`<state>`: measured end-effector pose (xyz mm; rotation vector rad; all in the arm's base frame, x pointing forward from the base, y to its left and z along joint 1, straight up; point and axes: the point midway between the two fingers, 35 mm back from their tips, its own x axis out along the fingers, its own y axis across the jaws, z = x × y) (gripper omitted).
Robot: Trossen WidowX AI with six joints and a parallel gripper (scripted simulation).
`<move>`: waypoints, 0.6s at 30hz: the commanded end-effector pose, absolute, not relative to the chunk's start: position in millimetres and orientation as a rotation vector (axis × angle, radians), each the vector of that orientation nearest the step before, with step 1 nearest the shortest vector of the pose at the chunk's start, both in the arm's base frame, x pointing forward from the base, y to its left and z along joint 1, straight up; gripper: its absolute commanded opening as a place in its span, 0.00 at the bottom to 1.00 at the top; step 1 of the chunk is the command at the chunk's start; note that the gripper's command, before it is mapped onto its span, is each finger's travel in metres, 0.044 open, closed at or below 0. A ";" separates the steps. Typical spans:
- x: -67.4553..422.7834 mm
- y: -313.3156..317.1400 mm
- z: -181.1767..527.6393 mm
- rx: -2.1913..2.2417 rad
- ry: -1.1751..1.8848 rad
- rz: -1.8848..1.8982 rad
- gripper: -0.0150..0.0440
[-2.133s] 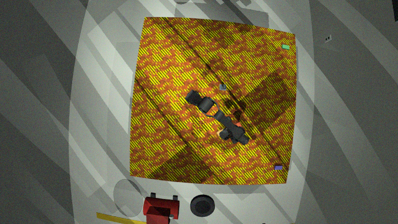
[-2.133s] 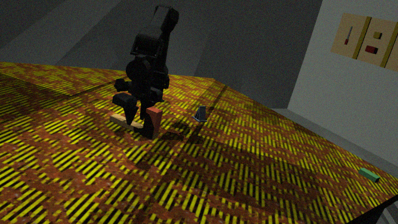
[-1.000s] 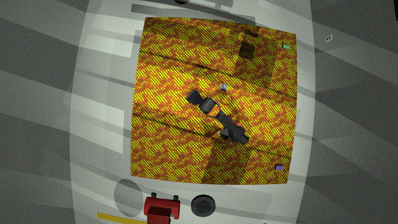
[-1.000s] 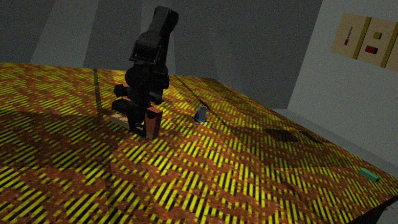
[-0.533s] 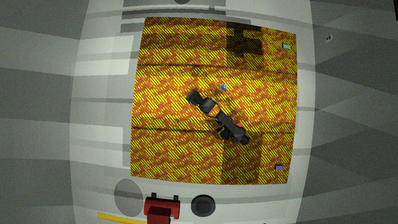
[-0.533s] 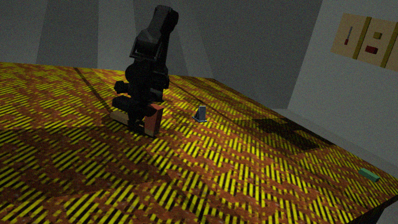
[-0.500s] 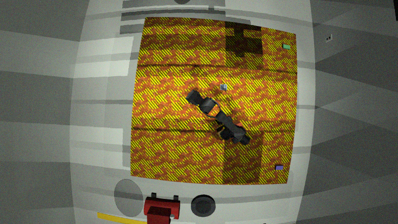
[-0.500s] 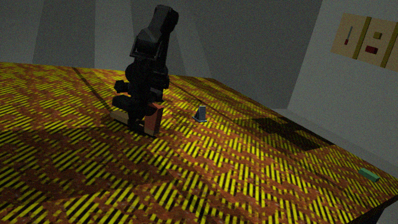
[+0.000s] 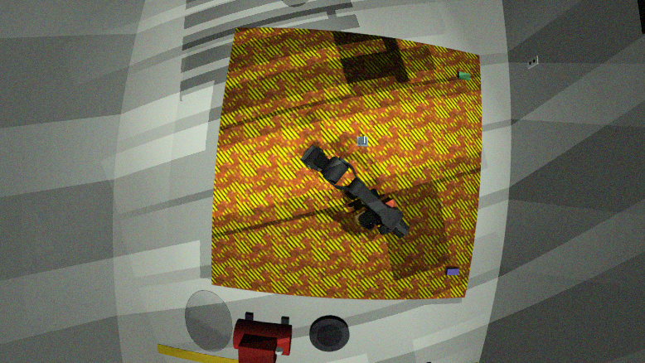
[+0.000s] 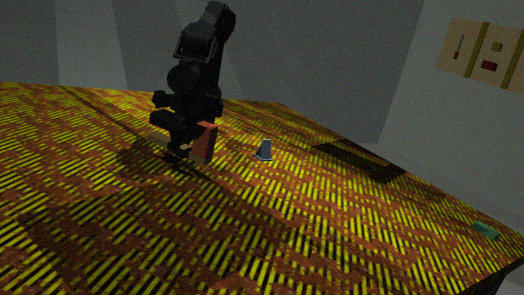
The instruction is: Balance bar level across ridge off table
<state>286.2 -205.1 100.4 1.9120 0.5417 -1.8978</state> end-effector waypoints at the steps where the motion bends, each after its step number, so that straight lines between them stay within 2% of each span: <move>1: 287.0 -206.1 116.7 1.918 0.520 -1.880 0.25; 18: 282.1 -202.8 156.5 1.917 0.519 -1.883 0.25</move>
